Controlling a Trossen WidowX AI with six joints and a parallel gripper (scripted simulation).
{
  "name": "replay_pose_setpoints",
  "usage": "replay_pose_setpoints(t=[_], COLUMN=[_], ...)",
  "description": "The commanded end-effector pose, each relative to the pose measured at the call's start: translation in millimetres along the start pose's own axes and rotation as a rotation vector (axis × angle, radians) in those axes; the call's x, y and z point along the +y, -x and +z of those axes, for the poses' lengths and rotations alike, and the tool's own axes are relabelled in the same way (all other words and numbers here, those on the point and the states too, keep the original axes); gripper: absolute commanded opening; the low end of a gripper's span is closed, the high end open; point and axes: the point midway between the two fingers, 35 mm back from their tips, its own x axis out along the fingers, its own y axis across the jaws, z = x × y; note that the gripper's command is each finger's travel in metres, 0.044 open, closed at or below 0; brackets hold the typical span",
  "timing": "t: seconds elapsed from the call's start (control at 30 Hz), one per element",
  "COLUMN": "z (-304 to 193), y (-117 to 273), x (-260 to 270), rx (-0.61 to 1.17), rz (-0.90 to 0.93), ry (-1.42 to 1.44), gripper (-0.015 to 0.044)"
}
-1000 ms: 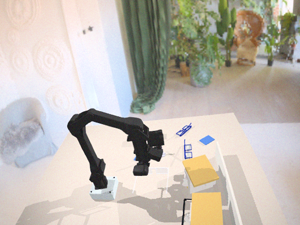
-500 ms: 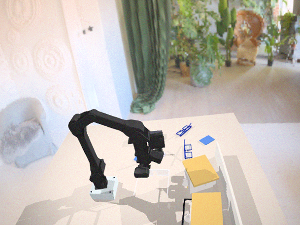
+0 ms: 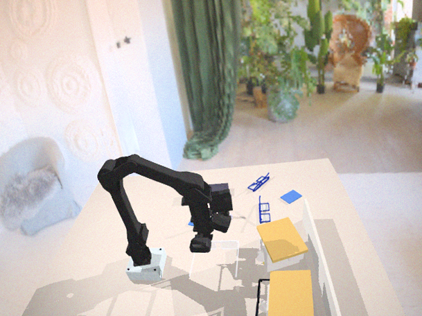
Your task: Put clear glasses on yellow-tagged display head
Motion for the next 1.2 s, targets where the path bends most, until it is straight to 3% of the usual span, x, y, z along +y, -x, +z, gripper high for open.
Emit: replay_pose_setpoints(t=[0.0, 1.17], z=[-1.3, -3.0], y=[-7.2, -38.0], x=[-0.5, -0.8], rx=[0.013, 0.013], rz=[-0.003, -0.003], ry=[-0.004, -0.004], gripper=[0.0000, 0.0000])
